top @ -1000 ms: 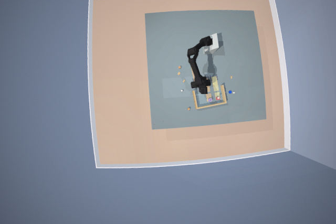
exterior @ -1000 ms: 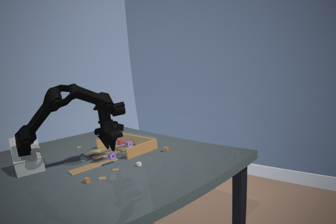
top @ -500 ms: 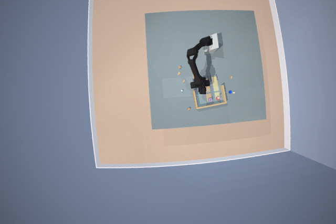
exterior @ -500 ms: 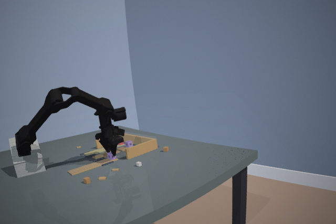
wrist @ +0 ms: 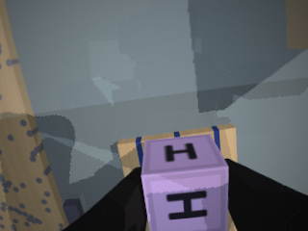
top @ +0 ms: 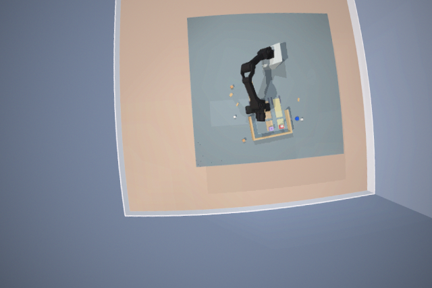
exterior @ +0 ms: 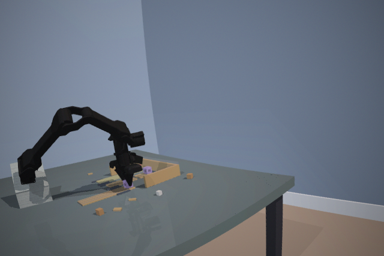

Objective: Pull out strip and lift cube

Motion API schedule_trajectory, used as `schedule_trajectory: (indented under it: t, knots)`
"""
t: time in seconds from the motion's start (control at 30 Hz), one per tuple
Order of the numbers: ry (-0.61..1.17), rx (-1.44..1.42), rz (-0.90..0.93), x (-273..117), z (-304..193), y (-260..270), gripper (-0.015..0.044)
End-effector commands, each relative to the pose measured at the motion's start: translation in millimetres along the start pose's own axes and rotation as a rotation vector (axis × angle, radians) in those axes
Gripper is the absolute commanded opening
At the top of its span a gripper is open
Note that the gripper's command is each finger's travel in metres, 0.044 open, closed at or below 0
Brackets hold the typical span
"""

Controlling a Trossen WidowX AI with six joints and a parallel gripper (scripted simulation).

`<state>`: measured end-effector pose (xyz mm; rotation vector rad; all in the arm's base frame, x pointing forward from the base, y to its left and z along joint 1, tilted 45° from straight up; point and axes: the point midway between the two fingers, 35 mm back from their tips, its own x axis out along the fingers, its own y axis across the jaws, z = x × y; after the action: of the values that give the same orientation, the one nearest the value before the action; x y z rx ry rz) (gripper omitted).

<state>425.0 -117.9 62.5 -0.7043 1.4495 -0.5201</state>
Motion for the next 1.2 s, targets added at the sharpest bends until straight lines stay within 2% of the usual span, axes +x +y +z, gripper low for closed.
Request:
schedule_trajectory:
  t: [0.0, 0.13, 0.27, 0.3, 0.73, 1.17]
  knots:
    - [0.0, 0.001, 0.0, 0, 0, 0, 0.0138]
    - [0.0, 0.001, 0.0, 0, 0, 0, 0.0111]
    - [0.0, 0.001, 0.0, -2, -2, 1, 0.0006]
    - [0.0, 0.0, 0.001, -5, -5, 2, 0.0]
    - [0.004, -0.007, 0.005, -40, -52, 23, 0.0]
    - [0.006, -0.009, 0.007, -43, -87, 39, 0.0]
